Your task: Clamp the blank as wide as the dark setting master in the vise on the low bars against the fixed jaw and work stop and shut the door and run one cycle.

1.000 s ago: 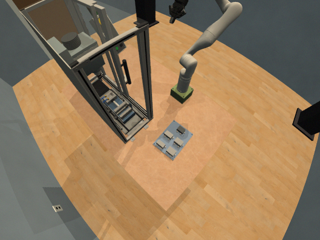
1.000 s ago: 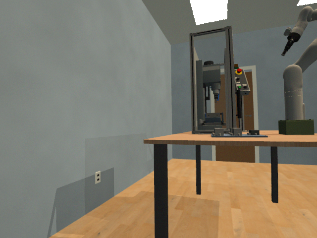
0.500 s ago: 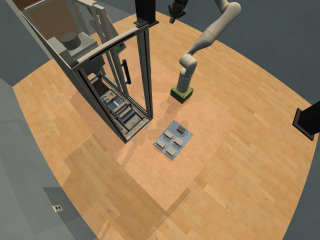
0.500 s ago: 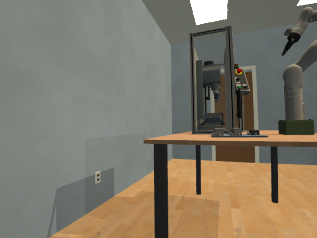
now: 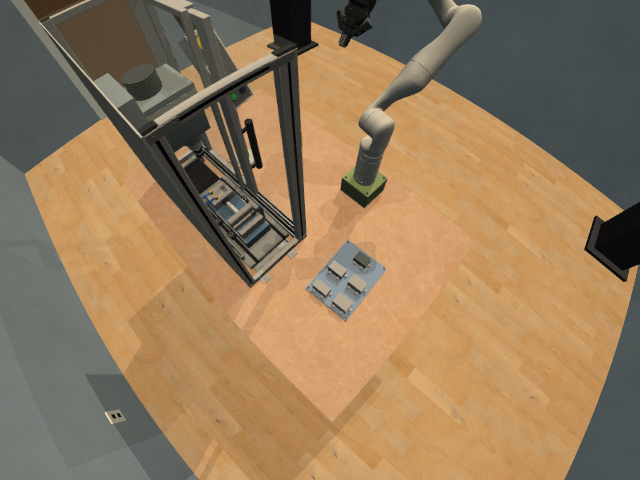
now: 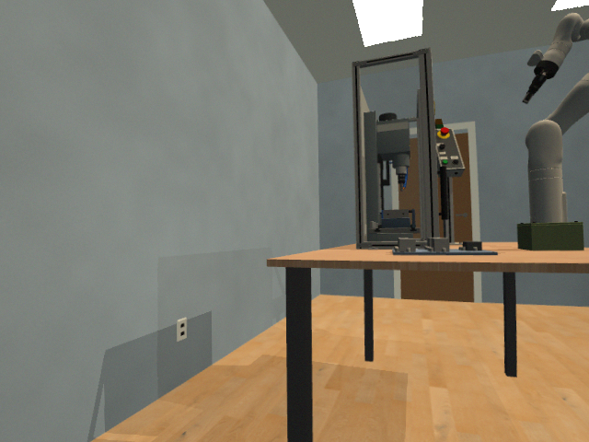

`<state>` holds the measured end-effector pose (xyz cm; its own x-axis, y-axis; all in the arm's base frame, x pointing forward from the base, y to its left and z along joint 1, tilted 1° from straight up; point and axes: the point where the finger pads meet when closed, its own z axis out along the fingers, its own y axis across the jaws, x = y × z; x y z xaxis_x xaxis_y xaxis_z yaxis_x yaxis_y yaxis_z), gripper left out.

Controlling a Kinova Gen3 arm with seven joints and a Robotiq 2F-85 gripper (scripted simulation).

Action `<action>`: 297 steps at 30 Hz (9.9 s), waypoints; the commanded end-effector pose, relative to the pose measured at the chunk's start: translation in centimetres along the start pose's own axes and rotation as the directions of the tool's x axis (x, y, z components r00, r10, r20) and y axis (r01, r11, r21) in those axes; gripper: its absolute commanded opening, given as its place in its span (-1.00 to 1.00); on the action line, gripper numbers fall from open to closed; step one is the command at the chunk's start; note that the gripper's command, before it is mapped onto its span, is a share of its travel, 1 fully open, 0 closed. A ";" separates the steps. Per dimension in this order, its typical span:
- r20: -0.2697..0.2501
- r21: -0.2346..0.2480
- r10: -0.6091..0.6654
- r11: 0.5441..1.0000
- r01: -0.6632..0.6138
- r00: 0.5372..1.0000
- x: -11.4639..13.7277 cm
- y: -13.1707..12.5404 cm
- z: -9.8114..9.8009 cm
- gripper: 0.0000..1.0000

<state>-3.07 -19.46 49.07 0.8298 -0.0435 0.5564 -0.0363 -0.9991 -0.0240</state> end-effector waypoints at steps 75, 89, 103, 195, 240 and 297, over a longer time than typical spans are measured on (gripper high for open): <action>0.529 -0.001 -0.020 1.000 0.024 0.848 5.2 -9.8 8.5 -0.80; 0.548 -0.003 -0.023 1.000 0.030 0.836 6.0 -11.0 9.6 -0.80; 0.556 -0.001 -0.018 1.000 0.022 0.831 7.2 -13.9 12.1 -0.80; 0.556 0.005 -0.028 1.000 0.030 0.831 12.0 -31.0 21.8 -0.80; 0.556 0.006 -0.028 1.000 0.029 0.831 9.7 -42.5 24.4 -0.80; 0.556 0.003 -0.020 1.000 0.022 0.831 11.9 -49.2 28.3 1.00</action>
<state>24.37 29.12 33.32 0.9999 -0.0166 -0.0002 -0.0166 -0.9998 -0.0134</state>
